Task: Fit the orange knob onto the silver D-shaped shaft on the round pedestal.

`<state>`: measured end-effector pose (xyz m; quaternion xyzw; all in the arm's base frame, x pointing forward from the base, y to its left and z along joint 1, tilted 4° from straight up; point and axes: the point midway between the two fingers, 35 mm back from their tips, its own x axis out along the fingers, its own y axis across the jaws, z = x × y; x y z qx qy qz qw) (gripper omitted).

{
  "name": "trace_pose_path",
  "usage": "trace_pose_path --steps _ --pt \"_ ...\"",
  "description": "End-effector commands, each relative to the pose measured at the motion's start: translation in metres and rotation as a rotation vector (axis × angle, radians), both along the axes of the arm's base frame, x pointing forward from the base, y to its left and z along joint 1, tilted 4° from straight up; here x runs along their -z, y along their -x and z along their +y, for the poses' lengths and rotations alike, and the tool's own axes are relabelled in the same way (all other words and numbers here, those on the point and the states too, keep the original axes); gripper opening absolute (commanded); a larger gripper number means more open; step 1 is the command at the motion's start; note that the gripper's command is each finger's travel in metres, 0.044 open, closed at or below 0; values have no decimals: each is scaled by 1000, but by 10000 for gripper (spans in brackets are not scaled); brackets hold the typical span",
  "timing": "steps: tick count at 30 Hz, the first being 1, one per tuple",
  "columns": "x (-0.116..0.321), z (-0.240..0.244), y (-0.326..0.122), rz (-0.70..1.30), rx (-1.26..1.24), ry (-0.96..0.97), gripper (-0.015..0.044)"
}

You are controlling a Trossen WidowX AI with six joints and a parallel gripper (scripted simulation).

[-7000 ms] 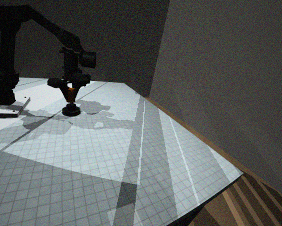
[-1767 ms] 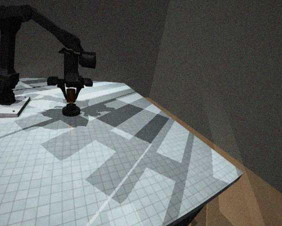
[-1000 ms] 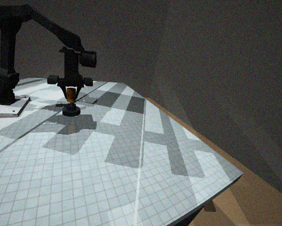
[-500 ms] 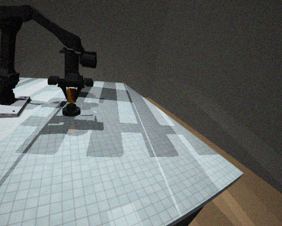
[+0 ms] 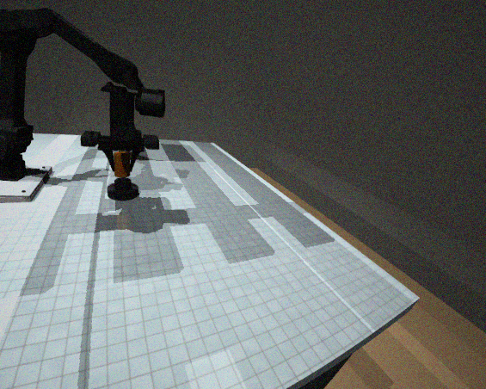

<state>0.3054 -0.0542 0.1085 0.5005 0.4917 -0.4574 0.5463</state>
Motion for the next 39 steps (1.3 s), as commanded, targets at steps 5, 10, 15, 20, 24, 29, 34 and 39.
trace_pose_path --steps 5,10,15,20,24,29,34,39 --pt "-7 1 4 1 5 -1 0" --pt "-6 1 7 1 57 -7 0" --pt "-5 1 6 1 57 -7 0" --pt "-4 1 5 1 57 -7 0" --pt "-3 1 3 1 57 -7 0" --pt "-3 0 0 1 57 -6 0" --pt "-5 0 -3 0 57 -6 0" --pt "-4 -1 -6 0 57 -6 0"
